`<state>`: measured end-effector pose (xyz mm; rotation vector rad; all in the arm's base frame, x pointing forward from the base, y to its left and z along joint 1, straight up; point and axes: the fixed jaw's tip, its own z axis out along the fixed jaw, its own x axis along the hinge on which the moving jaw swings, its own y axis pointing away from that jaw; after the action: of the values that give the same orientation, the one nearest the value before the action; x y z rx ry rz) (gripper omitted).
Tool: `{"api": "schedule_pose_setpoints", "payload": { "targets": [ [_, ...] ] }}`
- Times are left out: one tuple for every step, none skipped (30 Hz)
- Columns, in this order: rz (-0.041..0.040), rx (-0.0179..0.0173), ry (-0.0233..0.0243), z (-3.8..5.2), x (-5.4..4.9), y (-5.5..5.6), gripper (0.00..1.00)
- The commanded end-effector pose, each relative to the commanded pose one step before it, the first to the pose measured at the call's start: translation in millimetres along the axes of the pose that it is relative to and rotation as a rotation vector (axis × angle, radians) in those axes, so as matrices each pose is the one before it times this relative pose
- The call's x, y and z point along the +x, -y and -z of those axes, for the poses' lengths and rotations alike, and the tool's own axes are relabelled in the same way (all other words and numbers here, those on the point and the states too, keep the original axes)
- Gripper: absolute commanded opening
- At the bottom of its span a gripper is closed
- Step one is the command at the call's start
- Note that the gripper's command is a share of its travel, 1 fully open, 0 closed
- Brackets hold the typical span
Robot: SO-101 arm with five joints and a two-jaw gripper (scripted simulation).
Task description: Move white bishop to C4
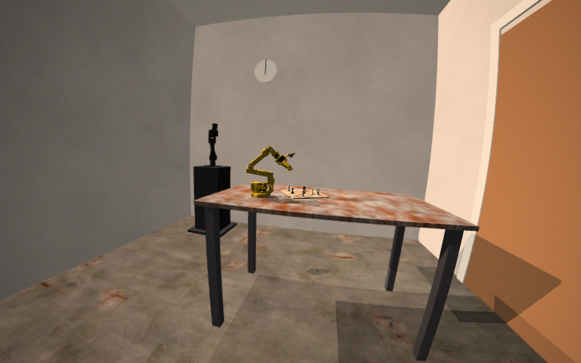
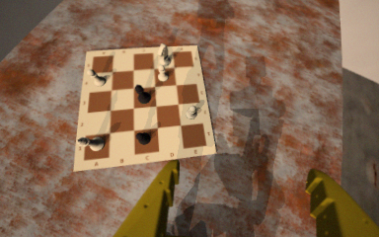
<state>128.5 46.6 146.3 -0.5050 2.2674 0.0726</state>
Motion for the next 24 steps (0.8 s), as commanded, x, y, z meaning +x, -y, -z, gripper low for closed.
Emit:
{"api": "schedule_pose_setpoints", "payload": {
  "targets": [
    [-0.07422, 0.01566, -0.02515, -1.993, 4.33, 2.92, 0.41],
    [-0.01352, 0.00288, -0.00024, -0.021, -0.06, 0.54, 0.41],
    [-0.01159, 0.00247, -0.00019, -0.019, -0.05, 0.47, 0.4],
    [-0.00976, 0.00208, -0.00013, -0.015, -0.05, 0.39, 0.4],
    [-0.00803, 0.00172, -0.00011, -0.013, -0.04, 0.32, 0.4],
    [-0.00643, 0.00137, -0.00007, -0.01, -0.04, 0.26, 0.4],
    [-0.00496, 0.00106, -0.00006, -0.009, -0.03, 0.2, 0.4],
    [-0.00365, 0.00078, -0.00003, -0.006, -0.02, 0.15, 0.4],
    [-0.00251, 0.00054, -0.00003, -0.005, -0.01, 0.1, 0.4],
    [-0.00156, 0.00033, -0.00001, -0.002, -0.01, 0.06, 0.4],
    [-0.00082, 0.00018, -0.00001, -0.002, 0.0, 0.03, 0.4],
    [-0.00031, 0.00007, 0.0, 0.0, 0.0, 0.01, 0.4],
    [0.0, 0.0, 0.0, 0.0, 0.0, 0.0, 0.4],
    [0.0, 0.0, 0.0, 0.0, 0.0, 0.0, 0.4],
    [-0.00004, 0.00001, -0.00001, -0.001, 0.0, 0.0, 0.4],
    [0.0, 0.0, 0.00001, 0.0, 0.0, 0.0, 0.4],
    [0.0, 0.0, -0.00001, 0.0, 0.0, 0.0, 0.4],
    [0.0, 0.0, 0.00001, 0.0, 0.0, 0.0, 0.4],
    [0.0, 0.0, -0.00001, 0.0, 0.0, 0.0, 0.4],
    [0.0, 0.0, 0.00001, 0.0, 0.0, 0.0, 0.4],
    [0.0, 0.0, -0.00001, 0.0, 0.0, 0.0, 0.4],
    [0.0, 0.0, 0.00001, 0.0, 0.0, 0.0, 0.4],
    [0.0, 0.0, -0.00001, 0.0, 0.0, 0.0, 0.4],
    [0.0, 0.0, 0.00001, 0.0, 0.0, 0.0, 0.4]
  ]
}}
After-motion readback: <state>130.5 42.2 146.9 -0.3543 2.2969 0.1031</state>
